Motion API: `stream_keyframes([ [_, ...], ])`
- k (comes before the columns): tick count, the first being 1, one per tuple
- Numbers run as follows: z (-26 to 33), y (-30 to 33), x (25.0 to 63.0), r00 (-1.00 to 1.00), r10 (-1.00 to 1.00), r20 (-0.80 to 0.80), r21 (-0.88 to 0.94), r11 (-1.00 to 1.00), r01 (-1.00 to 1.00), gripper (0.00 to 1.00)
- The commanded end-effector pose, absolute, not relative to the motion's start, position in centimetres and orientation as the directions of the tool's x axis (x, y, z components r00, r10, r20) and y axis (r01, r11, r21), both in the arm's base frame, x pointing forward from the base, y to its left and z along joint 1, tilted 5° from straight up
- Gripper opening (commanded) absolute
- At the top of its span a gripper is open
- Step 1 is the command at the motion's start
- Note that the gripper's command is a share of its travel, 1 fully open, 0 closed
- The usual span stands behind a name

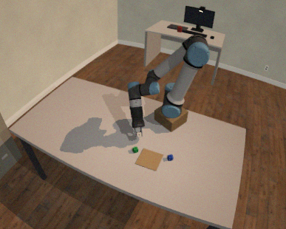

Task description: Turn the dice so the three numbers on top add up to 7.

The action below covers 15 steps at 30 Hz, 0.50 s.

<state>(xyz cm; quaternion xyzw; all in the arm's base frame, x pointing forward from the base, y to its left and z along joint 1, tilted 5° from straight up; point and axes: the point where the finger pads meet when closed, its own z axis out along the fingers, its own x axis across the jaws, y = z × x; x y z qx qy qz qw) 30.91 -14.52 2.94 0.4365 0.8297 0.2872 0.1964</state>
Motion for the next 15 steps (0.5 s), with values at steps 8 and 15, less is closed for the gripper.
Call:
stream_keyframes([
  [8,2.77,-14.52,30.68,-0.555,0.829,-0.070,0.841,0.349,0.414,0.57],
  [15,2.74,-14.52,30.64,-0.556,0.828,-0.070,0.877,0.317,0.361,0.57],
])
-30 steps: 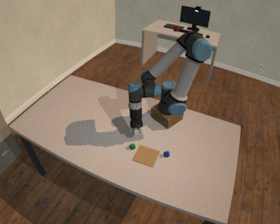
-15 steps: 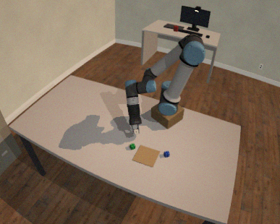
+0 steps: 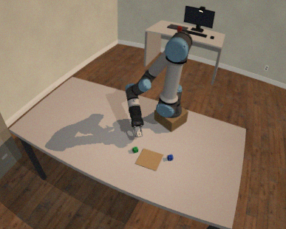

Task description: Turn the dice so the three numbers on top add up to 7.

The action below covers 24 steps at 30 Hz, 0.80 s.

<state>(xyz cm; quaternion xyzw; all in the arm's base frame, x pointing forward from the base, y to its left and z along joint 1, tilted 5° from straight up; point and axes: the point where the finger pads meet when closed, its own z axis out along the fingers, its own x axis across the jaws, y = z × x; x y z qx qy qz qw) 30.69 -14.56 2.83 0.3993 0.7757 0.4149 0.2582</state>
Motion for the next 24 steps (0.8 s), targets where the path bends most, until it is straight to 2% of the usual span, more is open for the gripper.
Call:
stream_keyframes([
  [1,2.75,-14.53,30.63,-0.556,0.828,-0.070,0.882,0.312,0.354,0.57],
  [24,1.91,-14.61,30.69,-0.554,0.829,-0.072,0.897,0.297,0.328,0.57],
])
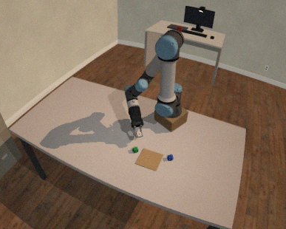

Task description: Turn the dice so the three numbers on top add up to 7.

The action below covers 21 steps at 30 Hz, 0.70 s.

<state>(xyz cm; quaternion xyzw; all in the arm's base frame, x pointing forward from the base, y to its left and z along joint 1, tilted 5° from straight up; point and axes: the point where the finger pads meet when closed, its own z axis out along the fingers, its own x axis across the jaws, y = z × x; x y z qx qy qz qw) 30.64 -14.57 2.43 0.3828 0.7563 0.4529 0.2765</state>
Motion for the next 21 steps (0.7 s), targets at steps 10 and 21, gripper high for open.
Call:
stream_keyframes([
  [10,-0.2,-14.7,30.8,-0.554,0.829,-0.072,0.897,0.297,0.328,0.57],
  [21,-3.1,-14.8,31.0,-0.554,0.829,-0.072,0.897,0.297,0.328,0.57],
])
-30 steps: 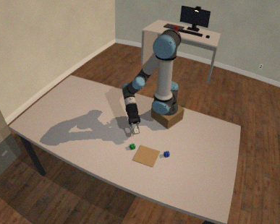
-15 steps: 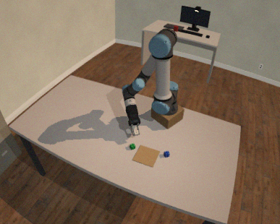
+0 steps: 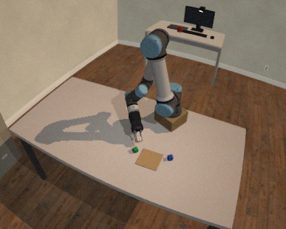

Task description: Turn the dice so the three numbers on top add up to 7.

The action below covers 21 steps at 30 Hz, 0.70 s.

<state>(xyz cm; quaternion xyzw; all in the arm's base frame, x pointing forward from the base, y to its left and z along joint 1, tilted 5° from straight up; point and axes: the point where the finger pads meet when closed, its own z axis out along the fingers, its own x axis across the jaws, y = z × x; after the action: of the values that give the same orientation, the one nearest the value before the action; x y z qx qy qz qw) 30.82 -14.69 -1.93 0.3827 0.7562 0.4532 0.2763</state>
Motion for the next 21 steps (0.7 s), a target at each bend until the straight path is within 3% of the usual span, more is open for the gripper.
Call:
stream_keyframes([
  [1,-3.31,-14.82,31.03,-0.554,0.829,-0.072,0.897,0.297,0.328,0.57],
  [21,-4.06,-14.85,31.08,-0.554,0.829,-0.072,0.897,0.297,0.328,0.57],
])
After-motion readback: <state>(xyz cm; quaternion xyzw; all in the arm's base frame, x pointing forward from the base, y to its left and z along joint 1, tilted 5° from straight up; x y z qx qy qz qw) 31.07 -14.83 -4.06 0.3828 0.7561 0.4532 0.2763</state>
